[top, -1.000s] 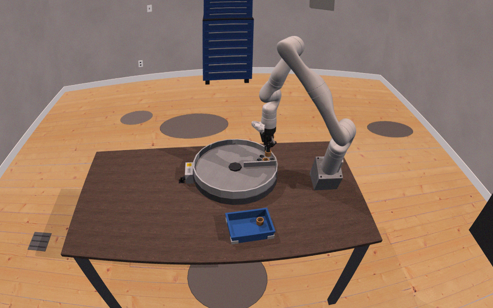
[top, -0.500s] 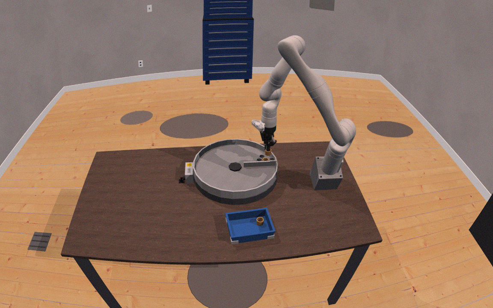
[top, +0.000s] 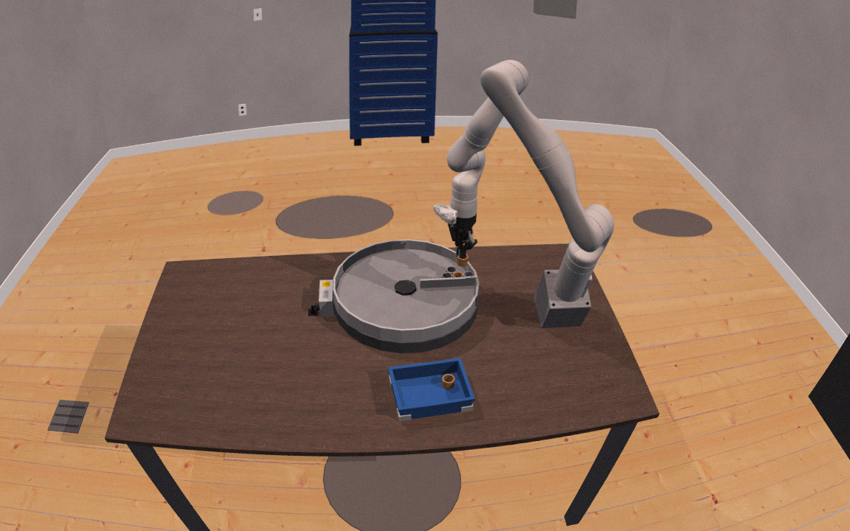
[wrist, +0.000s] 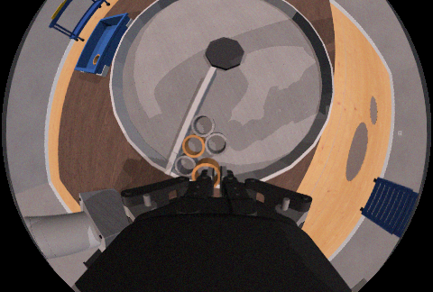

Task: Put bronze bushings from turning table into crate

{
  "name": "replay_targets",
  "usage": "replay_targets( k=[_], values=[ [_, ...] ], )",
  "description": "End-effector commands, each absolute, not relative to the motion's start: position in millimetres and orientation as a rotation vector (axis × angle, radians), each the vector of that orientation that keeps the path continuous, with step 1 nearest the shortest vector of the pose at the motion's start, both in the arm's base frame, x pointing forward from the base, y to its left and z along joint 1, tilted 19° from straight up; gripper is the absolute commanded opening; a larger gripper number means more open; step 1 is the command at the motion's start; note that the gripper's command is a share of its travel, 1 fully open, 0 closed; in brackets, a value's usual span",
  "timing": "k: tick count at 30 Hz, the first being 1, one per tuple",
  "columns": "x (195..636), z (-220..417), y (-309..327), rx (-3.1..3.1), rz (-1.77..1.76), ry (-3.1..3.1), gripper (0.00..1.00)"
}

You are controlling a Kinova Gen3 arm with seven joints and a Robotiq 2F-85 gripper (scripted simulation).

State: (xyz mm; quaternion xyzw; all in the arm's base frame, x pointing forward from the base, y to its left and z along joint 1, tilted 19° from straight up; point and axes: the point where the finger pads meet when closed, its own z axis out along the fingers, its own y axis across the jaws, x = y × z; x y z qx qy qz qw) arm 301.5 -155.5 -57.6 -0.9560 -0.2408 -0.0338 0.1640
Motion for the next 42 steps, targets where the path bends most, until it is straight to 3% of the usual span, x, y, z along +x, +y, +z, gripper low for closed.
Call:
replay_targets(
  k=[1, 23, 28, 42],
  values=[
    [302, -57, -156, -2.728, -0.099, -0.687, 0.00],
    [302, -30, -166, -2.729, -0.100, -0.687, 0.00],
    [320, -13, -115, -2.728, -0.100, -0.687, 0.00],
    [328, -6, -95, -2.728, -0.099, -0.686, 0.00]
  ],
)
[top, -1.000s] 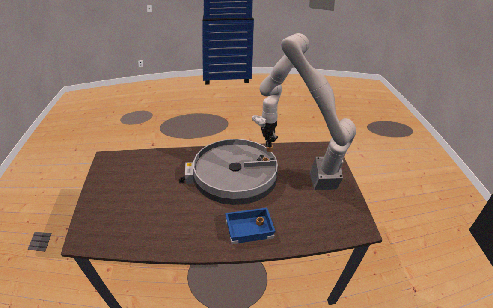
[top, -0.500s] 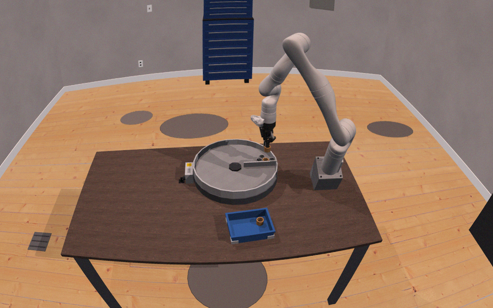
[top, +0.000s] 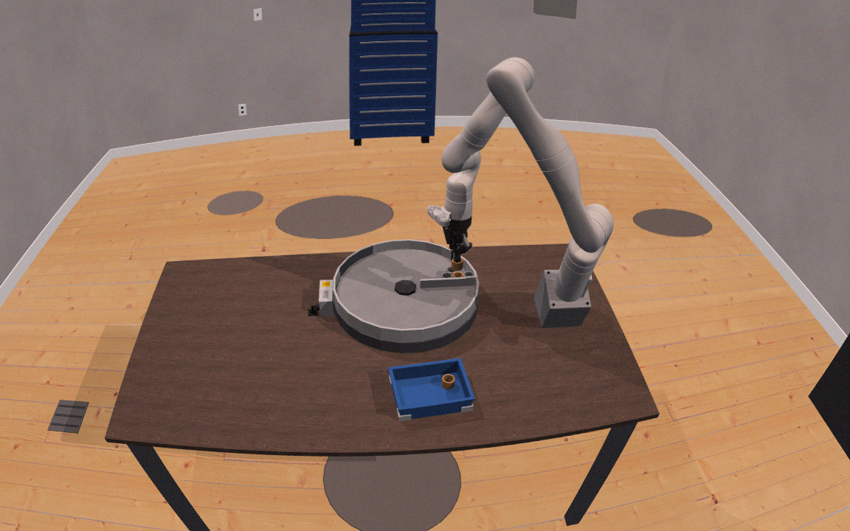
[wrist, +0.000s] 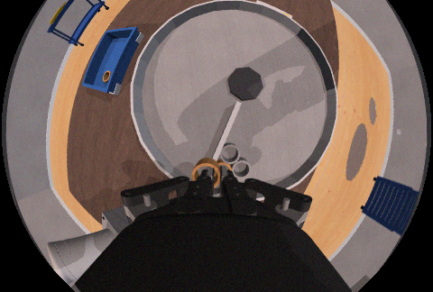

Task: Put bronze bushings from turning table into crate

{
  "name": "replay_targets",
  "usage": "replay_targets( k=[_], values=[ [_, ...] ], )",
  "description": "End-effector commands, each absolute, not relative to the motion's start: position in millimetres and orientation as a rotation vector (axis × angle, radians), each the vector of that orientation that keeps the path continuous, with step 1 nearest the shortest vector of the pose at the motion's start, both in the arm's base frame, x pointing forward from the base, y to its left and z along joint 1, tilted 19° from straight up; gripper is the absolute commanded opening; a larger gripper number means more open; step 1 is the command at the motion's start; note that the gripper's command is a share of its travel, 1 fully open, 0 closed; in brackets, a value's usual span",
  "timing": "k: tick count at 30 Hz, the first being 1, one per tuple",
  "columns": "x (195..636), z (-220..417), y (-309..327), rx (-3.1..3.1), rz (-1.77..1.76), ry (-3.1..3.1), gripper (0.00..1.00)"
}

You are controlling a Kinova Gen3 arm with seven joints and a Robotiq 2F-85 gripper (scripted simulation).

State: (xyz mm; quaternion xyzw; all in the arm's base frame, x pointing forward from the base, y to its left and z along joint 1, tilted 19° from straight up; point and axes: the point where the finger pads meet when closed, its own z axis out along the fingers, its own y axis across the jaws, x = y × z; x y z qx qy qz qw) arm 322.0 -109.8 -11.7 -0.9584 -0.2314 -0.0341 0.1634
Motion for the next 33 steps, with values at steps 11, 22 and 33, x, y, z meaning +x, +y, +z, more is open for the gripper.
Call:
replay_targets(
  k=[11, 22, 33],
  values=[
    [338, 4, -65, -2.728, -0.099, -0.686, 0.00],
    [357, 22, -14, -2.728, -0.099, -0.684, 0.00],
    [360, 25, -5, -2.728, -0.099, -0.683, 0.00]
  ],
)
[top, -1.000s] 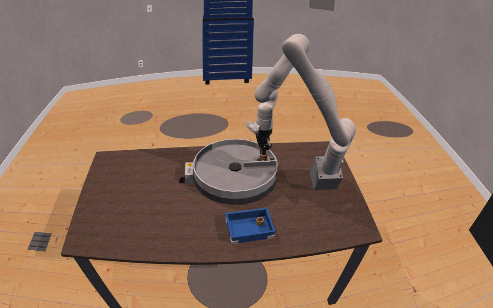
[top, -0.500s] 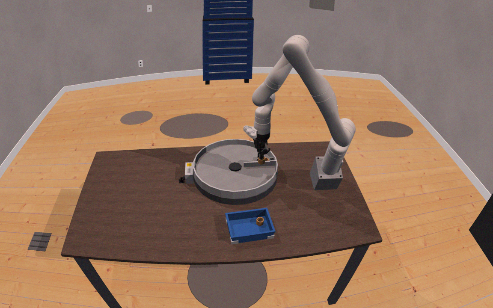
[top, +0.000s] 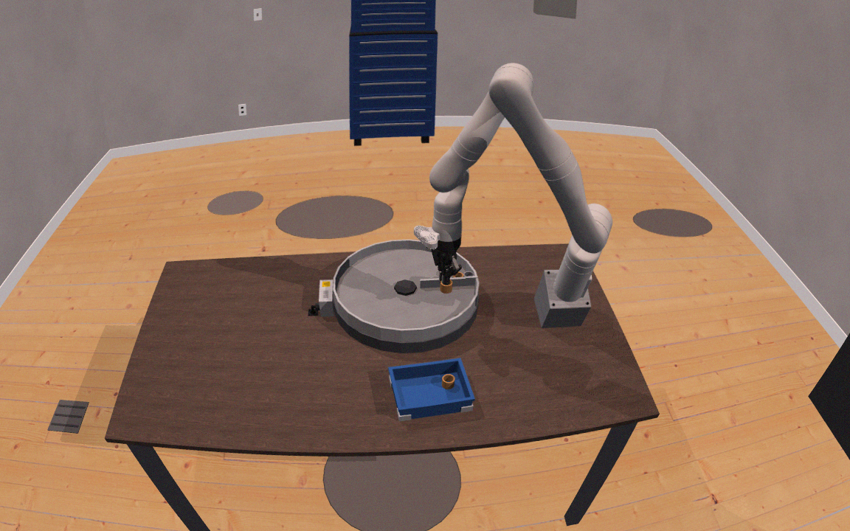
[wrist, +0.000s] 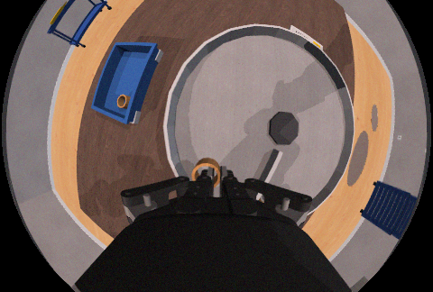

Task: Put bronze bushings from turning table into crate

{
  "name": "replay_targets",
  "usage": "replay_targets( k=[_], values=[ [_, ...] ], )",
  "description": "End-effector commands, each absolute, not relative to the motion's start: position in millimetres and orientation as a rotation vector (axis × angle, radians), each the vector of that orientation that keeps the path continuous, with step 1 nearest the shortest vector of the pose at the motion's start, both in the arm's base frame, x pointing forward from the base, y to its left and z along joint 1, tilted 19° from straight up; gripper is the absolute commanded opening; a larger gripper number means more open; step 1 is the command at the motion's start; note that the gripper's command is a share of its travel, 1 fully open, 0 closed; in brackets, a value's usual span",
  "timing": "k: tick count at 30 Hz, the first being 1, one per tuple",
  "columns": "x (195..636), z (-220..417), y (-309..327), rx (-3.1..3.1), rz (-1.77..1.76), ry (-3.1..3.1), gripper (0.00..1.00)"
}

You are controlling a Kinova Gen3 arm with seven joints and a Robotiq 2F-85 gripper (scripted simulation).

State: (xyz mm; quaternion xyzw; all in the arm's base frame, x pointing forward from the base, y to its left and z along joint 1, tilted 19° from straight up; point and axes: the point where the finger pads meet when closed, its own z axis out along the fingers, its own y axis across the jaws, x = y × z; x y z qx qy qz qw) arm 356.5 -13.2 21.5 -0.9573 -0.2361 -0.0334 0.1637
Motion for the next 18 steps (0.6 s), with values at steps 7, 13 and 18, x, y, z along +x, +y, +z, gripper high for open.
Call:
replay_targets(
  k=[7, 13, 18],
  values=[
    [375, 39, 36, -2.728, -0.099, -0.683, 0.00],
    [375, 39, 36, -2.728, -0.099, -0.683, 0.00],
    [382, 46, 56, -2.728, -0.099, -0.681, 0.00]
  ],
)
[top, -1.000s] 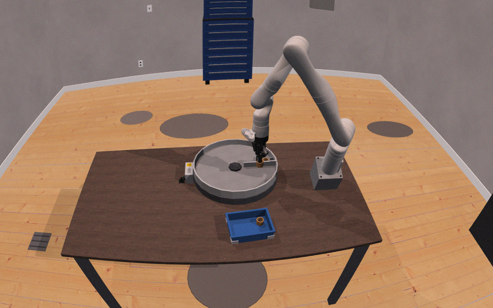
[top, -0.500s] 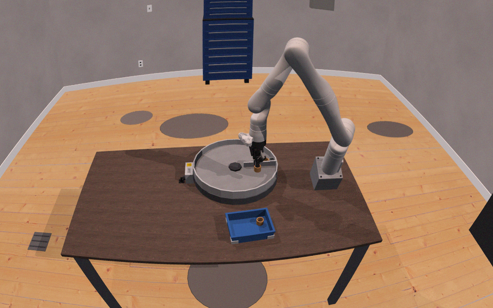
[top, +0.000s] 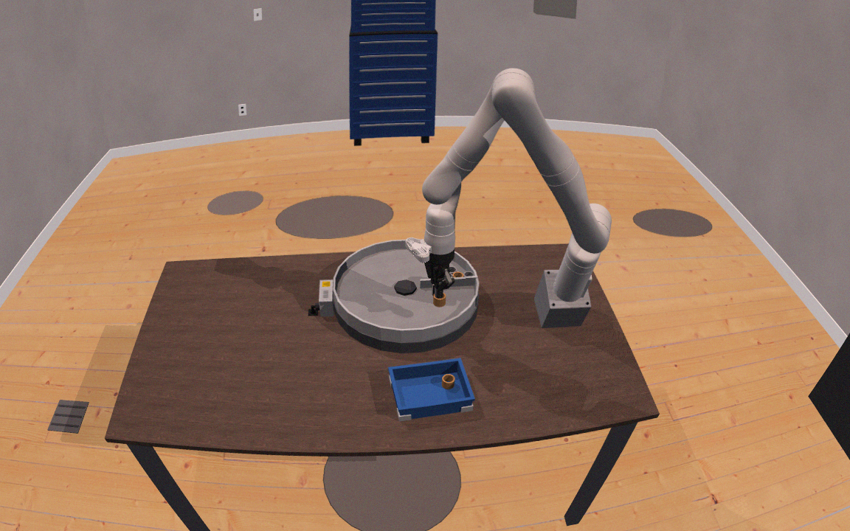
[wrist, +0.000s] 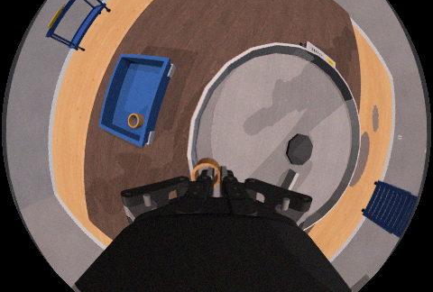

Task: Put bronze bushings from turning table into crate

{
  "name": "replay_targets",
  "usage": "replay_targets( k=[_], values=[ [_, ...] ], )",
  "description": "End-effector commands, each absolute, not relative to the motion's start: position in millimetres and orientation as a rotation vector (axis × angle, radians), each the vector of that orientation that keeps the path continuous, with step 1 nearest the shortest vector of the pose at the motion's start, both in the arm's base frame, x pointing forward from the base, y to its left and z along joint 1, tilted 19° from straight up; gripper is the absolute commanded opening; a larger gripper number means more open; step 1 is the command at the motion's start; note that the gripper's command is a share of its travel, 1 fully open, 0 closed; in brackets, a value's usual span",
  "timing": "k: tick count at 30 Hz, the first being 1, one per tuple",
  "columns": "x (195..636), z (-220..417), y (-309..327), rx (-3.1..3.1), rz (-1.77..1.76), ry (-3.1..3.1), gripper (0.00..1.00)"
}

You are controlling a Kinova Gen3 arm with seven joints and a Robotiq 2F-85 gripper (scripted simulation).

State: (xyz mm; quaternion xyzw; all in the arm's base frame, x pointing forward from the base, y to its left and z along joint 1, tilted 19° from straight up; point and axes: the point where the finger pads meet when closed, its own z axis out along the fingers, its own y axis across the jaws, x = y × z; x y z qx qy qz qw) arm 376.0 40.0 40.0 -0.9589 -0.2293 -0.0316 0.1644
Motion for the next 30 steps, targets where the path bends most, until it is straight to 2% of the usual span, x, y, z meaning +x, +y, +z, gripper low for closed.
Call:
replay_targets(
  k=[1, 3, 15, 20, 30],
  values=[
    [386, 49, 66, -2.729, -0.099, -0.681, 0.00],
    [393, 56, 86, -2.729, -0.099, -0.681, 0.00],
    [393, 56, 86, -2.729, -0.099, -0.681, 0.00],
    [412, 73, 136, -2.729, -0.099, -0.680, 0.00],
    [412, 73, 136, -2.729, -0.099, -0.680, 0.00]
  ],
)
